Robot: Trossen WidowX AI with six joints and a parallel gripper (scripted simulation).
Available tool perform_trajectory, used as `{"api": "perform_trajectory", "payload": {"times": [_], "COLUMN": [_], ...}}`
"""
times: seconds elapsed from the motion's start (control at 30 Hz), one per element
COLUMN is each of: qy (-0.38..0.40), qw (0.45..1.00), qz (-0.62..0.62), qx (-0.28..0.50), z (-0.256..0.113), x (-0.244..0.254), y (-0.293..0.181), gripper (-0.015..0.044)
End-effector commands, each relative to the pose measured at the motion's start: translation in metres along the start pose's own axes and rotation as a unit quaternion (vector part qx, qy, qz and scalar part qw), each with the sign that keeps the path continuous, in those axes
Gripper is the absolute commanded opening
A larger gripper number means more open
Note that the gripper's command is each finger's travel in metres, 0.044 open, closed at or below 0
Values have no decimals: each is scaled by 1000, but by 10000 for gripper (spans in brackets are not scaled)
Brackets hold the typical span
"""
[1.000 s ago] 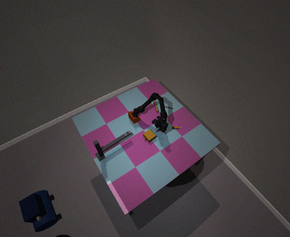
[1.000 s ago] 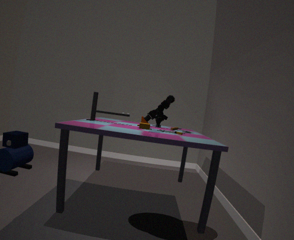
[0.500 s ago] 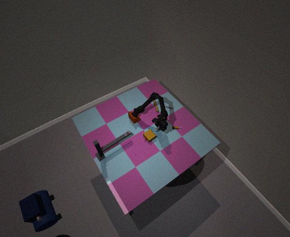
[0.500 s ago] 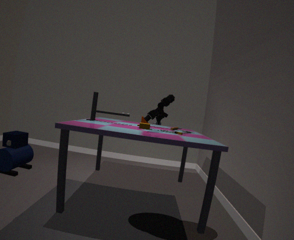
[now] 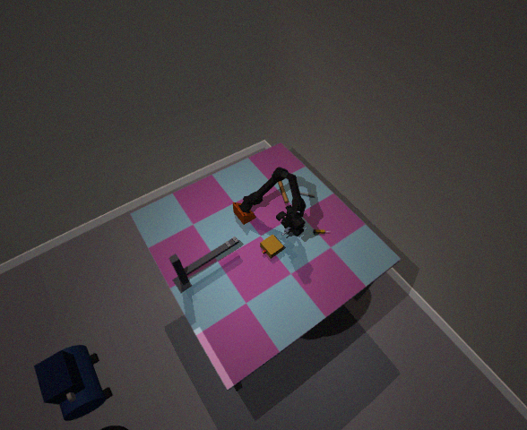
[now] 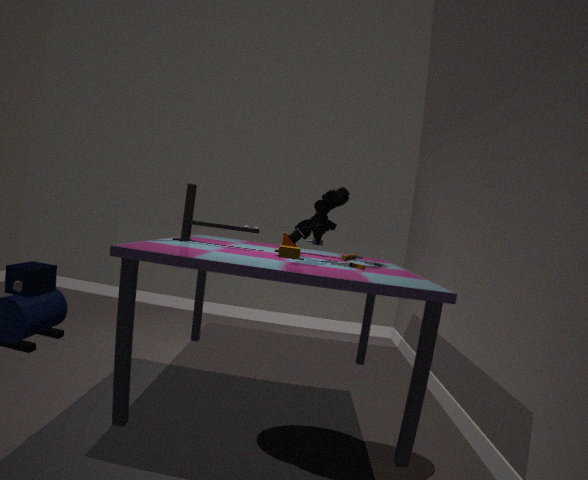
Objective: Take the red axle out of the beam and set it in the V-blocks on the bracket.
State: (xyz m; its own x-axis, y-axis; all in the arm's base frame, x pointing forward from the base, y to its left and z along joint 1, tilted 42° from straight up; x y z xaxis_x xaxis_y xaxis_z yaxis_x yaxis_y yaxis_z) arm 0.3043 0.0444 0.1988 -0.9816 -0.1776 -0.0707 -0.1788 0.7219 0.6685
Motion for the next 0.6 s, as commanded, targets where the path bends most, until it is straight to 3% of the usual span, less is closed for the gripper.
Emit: {"api": "perform_trajectory", "payload": {"times": [0.0, 0.57], "qy": [-2, -2], "qw": [1000, 1000], "qz": [-4, -4], "qx": [2, 3], "z": [-4, 6], "x": [2, 18], "y": [0, -11], "gripper": [0, 0]}}
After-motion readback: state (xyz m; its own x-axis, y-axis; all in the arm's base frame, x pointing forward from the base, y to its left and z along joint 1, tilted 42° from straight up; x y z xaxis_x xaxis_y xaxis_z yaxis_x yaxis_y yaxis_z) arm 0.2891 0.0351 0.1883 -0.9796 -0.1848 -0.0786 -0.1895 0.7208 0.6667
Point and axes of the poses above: the point midway between the two fingers, 35 mm back from their tips, its own z axis out along the fingers, its own x axis across the jaws, y = z × x, the point moved 9 cm from there along -z, back along the fingers, and after that the axes turned 3 degrees about z, right-handed, at the moved point
